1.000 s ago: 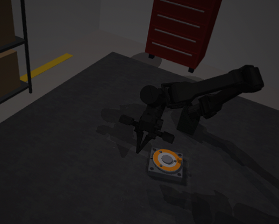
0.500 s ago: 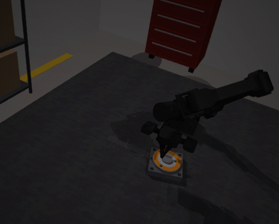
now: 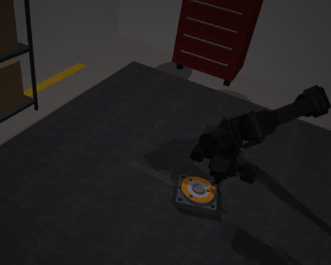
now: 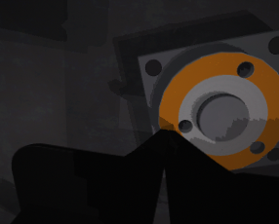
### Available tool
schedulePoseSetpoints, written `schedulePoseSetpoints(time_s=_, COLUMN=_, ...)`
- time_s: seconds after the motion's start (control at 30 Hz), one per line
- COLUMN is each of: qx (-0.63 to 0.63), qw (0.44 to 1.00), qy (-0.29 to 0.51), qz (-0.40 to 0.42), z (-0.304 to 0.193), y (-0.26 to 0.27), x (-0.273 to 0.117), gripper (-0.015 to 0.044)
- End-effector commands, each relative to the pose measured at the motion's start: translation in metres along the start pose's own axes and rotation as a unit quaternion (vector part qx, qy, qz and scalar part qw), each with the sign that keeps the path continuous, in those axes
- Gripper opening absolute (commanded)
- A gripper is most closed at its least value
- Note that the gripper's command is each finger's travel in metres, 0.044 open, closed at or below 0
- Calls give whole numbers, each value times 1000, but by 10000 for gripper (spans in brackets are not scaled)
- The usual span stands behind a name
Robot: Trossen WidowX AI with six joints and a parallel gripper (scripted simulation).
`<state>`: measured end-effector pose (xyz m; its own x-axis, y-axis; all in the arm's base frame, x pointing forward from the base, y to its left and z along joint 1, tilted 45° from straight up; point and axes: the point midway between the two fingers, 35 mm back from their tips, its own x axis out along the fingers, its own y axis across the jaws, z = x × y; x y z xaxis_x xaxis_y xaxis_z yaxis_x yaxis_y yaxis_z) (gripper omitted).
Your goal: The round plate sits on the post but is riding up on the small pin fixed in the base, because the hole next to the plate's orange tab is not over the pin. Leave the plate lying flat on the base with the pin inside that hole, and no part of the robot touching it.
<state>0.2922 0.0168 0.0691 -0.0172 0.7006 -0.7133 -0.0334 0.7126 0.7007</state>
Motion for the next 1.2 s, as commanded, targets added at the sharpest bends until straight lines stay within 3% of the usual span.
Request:
schedulePoseSetpoints(time_s=0.0, qx=-2, qw=1000, qy=9, qz=-2, z=-3, y=3, x=6, gripper=0)
schedulePoseSetpoints(time_s=0.3, qx=-2, qw=1000, qy=8, qz=-1, z=-4, y=3, x=46, gripper=0)
schedulePoseSetpoints(time_s=1.17, qx=-1, qw=1000, qy=9, qz=-1, z=-26, y=-2, x=47, gripper=0)
